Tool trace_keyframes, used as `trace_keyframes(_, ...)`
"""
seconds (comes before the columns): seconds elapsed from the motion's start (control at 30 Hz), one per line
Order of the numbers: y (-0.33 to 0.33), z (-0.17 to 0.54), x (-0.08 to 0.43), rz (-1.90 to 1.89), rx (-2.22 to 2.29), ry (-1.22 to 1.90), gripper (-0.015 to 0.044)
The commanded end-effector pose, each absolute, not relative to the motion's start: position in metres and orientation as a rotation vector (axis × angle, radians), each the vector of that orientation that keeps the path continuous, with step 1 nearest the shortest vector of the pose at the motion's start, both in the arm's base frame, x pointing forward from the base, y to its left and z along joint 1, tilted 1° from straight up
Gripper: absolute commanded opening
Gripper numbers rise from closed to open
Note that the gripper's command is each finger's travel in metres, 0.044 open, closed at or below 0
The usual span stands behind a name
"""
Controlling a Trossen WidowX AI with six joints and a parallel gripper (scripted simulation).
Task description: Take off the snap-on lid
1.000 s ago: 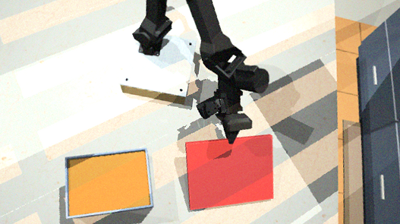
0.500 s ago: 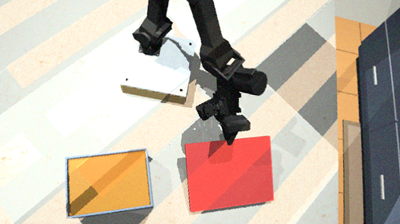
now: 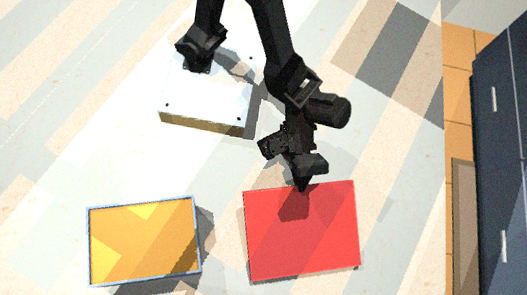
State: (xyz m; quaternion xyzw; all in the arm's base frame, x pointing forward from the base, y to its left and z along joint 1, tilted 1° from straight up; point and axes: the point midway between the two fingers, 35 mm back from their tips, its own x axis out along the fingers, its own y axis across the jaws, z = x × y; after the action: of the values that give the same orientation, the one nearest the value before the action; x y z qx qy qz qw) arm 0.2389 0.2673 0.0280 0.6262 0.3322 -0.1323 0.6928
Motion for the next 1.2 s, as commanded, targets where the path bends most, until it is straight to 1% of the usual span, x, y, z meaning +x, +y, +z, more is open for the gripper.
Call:
trace_keyframes(0.0,0.268,0.030,0.239,-0.293,1.397,0.744,0.0210)
trace_keyframes(0.07,0.268,0.030,0.239,-0.293,1.397,0.744,0.0263)
trace_keyframes(0.1,0.268,0.030,0.239,-0.293,1.397,0.744,0.0275)
trace_keyframes(0.13,0.268,0.030,0.239,-0.293,1.397,0.744,0.0275)
trace_keyframes(0.33,0.265,0.028,0.229,-0.294,1.397,0.744,0.0433)
trace_keyframes(0.37,0.264,0.028,0.227,-0.294,1.397,0.744,0.0440)
trace_keyframes(1.17,0.250,0.026,0.180,-0.297,1.396,0.747,0.0440)
